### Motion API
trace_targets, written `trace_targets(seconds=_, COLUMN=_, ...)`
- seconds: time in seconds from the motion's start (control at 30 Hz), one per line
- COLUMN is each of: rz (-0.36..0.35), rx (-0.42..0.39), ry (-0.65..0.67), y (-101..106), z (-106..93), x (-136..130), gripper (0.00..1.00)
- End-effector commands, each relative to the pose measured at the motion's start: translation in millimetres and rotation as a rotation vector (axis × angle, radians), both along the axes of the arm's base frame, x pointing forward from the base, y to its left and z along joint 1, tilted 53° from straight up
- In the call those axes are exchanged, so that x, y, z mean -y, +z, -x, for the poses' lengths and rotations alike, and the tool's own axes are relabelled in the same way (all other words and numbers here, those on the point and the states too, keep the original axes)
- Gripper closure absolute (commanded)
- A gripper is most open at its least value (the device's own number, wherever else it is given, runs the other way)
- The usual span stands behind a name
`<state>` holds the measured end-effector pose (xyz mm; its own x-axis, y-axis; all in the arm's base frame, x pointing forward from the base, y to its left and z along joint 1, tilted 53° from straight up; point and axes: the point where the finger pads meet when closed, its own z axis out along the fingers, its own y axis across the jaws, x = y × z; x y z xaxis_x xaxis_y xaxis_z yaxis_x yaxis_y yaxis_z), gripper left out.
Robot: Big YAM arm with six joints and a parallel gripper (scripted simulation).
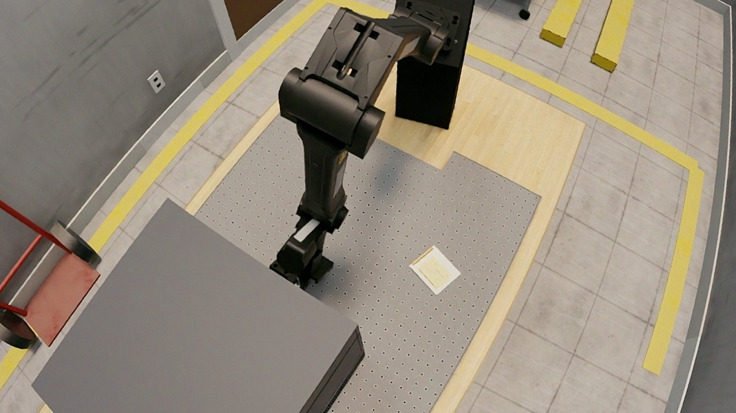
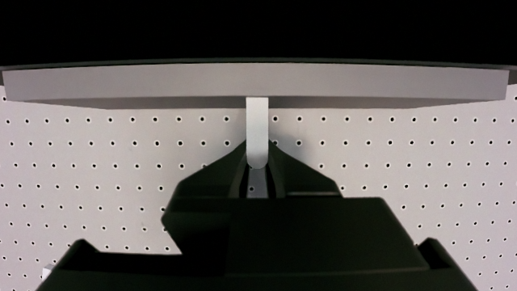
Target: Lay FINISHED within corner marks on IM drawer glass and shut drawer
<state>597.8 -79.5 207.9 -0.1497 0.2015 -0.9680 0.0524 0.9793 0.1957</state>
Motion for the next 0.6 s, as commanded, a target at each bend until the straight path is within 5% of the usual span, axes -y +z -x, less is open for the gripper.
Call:
trace_targets(seconds=0.0, rz=-0.024, rx=-0.126, ry=0.023, y=-62.1, z=16.7, x=-14.2, gripper=0.92)
trace_targets(seconds=0.57, rz=-0.03, rx=-0.173, ry=0.027, y=-63.4, z=17.2, x=-14.4, gripper=0.92)
